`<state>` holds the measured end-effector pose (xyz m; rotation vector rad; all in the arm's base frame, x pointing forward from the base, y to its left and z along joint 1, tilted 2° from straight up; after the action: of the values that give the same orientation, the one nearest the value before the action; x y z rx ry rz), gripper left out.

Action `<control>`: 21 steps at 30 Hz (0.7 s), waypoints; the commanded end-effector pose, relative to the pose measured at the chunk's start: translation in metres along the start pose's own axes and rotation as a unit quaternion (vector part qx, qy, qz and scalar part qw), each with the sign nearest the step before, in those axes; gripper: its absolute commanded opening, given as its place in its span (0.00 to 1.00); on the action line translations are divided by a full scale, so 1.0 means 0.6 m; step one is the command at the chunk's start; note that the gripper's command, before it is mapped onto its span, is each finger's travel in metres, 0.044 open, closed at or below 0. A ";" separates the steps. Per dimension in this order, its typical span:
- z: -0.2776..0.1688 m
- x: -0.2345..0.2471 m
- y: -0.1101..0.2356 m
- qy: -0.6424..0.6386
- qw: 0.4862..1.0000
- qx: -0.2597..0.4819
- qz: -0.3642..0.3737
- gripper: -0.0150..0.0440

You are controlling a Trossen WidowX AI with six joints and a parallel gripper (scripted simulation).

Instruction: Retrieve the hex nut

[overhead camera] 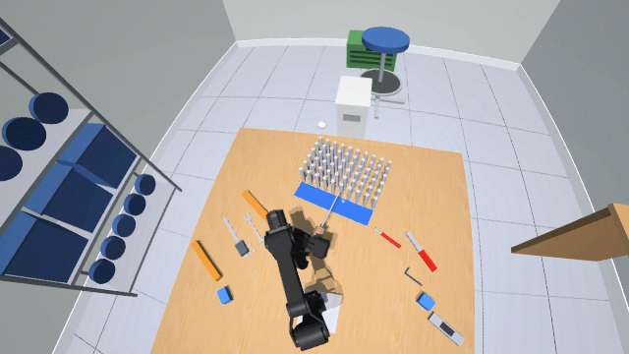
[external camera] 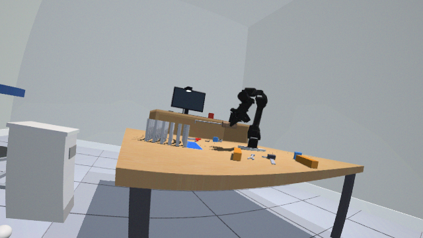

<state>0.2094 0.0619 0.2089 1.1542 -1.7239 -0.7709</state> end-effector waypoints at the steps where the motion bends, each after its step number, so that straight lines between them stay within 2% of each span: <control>1: -0.013 0.016 0.031 -0.002 1.000 0.007 0.000 0.25; 3: -0.016 0.022 0.042 -0.002 1.000 0.007 0.000 0.25; 4: -0.007 0.009 0.019 -0.002 1.000 0.000 -0.001 0.25; 5: -0.008 0.007 0.020 -0.010 1.000 -0.002 -0.003 0.25; 21: -0.007 -0.048 0.044 -0.241 0.966 -0.068 -0.069 0.25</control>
<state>0.2081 0.0902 0.2211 1.0829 -1.9189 -1.2135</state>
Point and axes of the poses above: the point midway between the two fingers, 35 mm back from their tips, its own y axis back along the fingers, its own x axis across the jaws, z = x × y, the point moved 6 cm from there along y, back along the fingers, and after that the axes turned 8 degrees about y, right-handed, at the moved point
